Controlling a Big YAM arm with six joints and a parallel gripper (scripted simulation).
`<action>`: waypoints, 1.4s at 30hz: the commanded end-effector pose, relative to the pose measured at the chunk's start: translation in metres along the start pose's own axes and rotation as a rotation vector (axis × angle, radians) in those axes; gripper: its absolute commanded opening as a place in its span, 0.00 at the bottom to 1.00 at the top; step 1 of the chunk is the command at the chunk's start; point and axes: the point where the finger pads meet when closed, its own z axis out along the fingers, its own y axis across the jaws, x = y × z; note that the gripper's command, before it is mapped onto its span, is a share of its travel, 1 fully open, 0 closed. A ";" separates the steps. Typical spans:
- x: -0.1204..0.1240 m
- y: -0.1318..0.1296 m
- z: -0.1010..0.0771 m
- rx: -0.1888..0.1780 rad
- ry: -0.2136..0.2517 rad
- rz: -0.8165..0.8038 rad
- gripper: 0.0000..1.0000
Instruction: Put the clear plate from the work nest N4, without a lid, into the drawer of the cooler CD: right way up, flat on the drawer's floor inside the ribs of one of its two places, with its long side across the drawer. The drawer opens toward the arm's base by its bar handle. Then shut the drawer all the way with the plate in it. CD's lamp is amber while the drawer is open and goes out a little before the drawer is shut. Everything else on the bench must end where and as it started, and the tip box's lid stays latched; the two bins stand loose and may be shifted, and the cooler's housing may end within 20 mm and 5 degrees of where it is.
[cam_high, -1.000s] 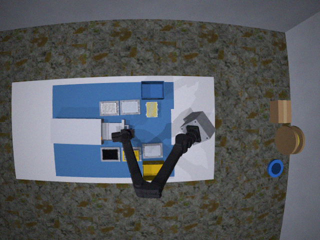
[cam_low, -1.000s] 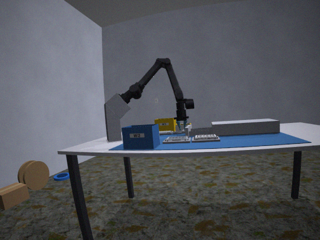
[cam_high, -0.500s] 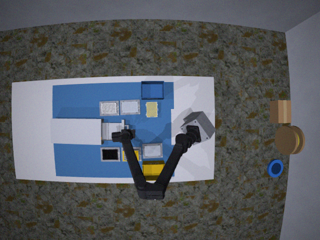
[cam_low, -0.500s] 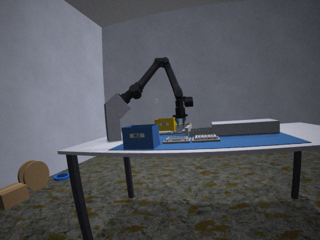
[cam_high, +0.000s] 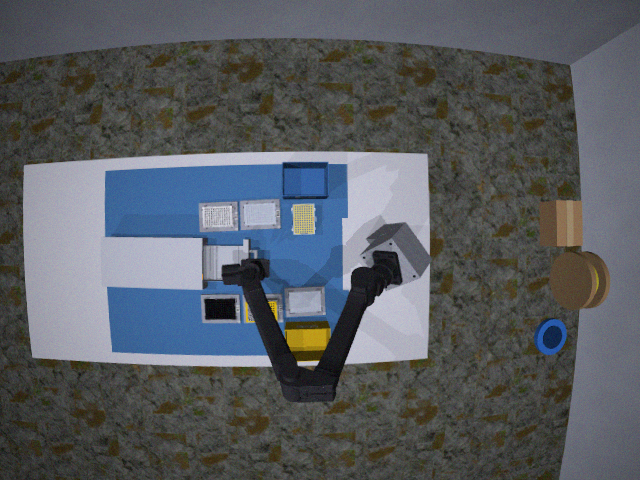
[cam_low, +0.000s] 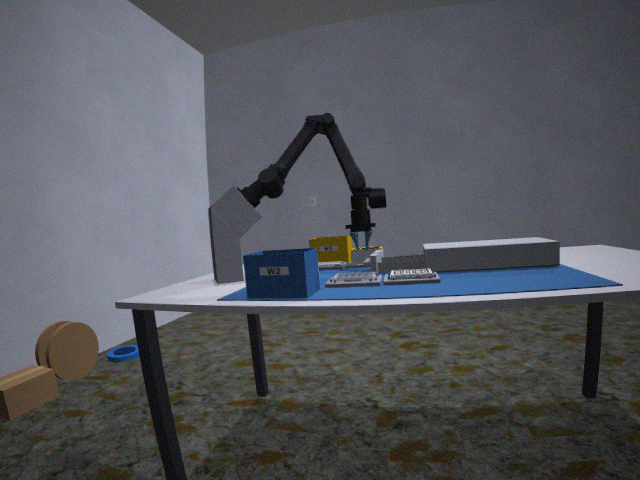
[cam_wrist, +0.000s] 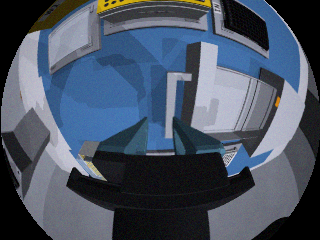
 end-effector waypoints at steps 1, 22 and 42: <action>0.006 -0.002 -0.015 0.015 0.011 0.002 0.30; 0.006 -0.002 -0.040 0.015 0.011 0.001 0.30; 0.003 -0.011 -0.067 0.030 0.011 -0.010 0.30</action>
